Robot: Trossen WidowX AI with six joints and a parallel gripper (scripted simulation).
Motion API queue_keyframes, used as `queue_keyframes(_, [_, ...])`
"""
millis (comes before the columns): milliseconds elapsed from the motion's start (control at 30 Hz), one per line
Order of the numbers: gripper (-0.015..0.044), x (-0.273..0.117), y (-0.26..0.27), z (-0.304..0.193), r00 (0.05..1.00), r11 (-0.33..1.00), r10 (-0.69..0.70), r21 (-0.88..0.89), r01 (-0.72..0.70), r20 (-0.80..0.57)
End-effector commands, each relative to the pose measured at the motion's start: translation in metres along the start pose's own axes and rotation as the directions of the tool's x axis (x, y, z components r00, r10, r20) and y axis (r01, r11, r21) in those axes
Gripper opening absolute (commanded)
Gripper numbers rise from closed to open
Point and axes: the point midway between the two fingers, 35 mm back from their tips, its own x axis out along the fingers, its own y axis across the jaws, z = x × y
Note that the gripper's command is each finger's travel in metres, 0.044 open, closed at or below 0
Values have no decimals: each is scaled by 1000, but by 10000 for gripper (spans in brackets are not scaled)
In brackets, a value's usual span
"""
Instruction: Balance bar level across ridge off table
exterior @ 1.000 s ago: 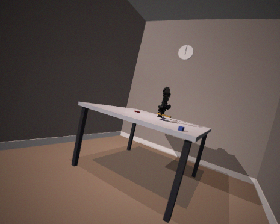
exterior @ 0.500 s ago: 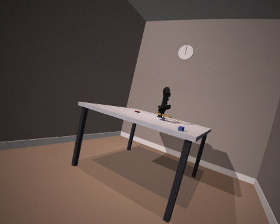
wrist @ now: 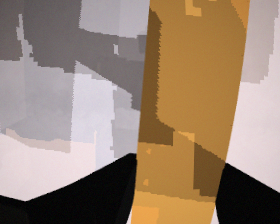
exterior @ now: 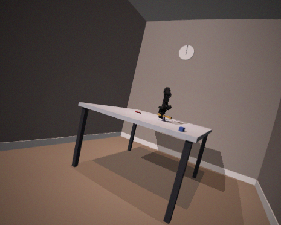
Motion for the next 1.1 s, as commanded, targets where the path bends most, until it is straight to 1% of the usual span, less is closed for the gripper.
queue_keyframes(0, [0,1,0,1,1000,1000,0,3,0,3])
queue_keyframes(1067, [0,3,0,1,1000,1000,0,3,0,3])
